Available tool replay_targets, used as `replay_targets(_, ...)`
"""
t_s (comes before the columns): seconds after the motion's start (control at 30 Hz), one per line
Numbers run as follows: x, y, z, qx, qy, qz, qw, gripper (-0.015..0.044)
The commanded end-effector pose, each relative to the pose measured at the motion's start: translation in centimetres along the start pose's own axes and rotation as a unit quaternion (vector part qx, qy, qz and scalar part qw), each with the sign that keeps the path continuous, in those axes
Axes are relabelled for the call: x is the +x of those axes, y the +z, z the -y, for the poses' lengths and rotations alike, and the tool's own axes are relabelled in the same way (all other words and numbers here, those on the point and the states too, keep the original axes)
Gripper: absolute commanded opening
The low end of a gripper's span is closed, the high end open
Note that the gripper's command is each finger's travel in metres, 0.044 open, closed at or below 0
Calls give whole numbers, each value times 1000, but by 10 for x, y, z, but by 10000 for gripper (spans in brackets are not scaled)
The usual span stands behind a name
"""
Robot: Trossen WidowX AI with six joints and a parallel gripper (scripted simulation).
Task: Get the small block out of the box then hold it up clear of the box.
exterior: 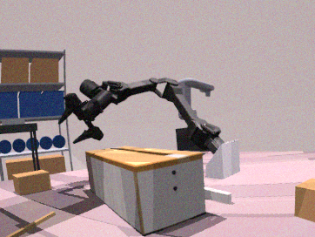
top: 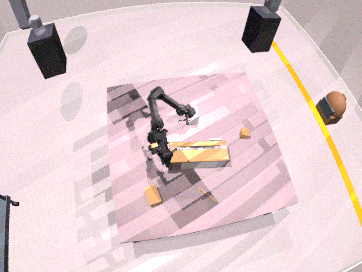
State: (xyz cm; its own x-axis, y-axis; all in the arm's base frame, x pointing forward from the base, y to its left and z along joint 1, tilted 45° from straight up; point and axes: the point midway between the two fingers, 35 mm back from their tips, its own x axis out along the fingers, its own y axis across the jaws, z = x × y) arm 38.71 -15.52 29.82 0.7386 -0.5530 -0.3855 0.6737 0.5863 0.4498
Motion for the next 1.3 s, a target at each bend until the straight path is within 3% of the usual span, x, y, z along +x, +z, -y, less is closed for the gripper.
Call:
replay_targets(0.0, 0, -53, -3, 58, -38, -80, 994, 400)
replay_targets(0.27, -39, -170, 17, 166, -216, -210, 939, 400)
replay_targets(0.5, -100, -224, 57, 207, -416, -177, 867, 400)
replay_targets(1.27, -88, -229, 75, 208, -421, -175, 866, 400)
